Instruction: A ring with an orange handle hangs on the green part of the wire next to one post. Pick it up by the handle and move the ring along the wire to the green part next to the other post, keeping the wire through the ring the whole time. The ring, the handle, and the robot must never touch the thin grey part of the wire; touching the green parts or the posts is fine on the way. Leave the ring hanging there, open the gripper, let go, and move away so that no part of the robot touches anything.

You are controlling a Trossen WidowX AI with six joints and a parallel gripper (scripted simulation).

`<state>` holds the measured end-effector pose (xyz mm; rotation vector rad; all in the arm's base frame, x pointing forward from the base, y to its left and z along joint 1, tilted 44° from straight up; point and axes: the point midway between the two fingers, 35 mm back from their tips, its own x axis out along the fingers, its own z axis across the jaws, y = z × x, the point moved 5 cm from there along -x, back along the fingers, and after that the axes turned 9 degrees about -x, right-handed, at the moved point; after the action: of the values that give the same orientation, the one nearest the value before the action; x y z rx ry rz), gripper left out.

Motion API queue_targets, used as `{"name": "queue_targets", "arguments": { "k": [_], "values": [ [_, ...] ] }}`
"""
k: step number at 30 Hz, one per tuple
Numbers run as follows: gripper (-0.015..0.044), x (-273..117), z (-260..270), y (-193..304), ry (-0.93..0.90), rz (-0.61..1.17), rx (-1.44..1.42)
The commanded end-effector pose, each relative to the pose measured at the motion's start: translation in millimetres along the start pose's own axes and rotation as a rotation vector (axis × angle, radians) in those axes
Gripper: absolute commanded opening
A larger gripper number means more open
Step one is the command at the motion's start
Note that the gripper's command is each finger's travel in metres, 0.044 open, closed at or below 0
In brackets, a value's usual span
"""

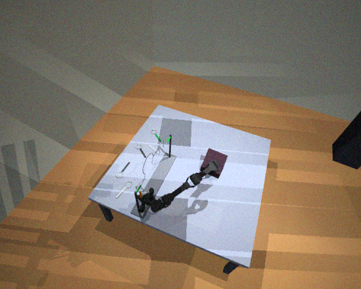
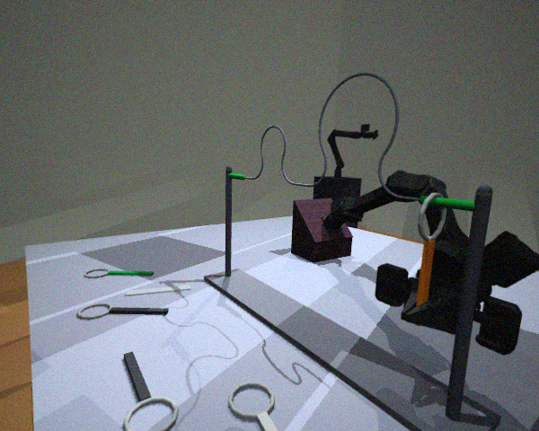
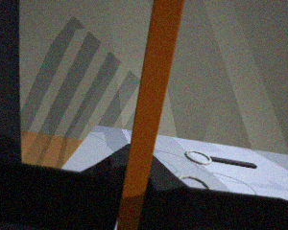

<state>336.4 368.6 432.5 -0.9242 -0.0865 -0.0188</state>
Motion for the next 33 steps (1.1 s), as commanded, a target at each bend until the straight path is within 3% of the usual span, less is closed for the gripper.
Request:
{"name": "queue_targets", "arguments": {
  "k": [1, 33],
  "values": [
    [-0.015, 0.0, 0.0, 0.0, 0.0, 0.0, 0.0],
    [-0.015, 0.2, -4.2, -19.7, -0.005, -0.003, 0.004]
  ]
}}
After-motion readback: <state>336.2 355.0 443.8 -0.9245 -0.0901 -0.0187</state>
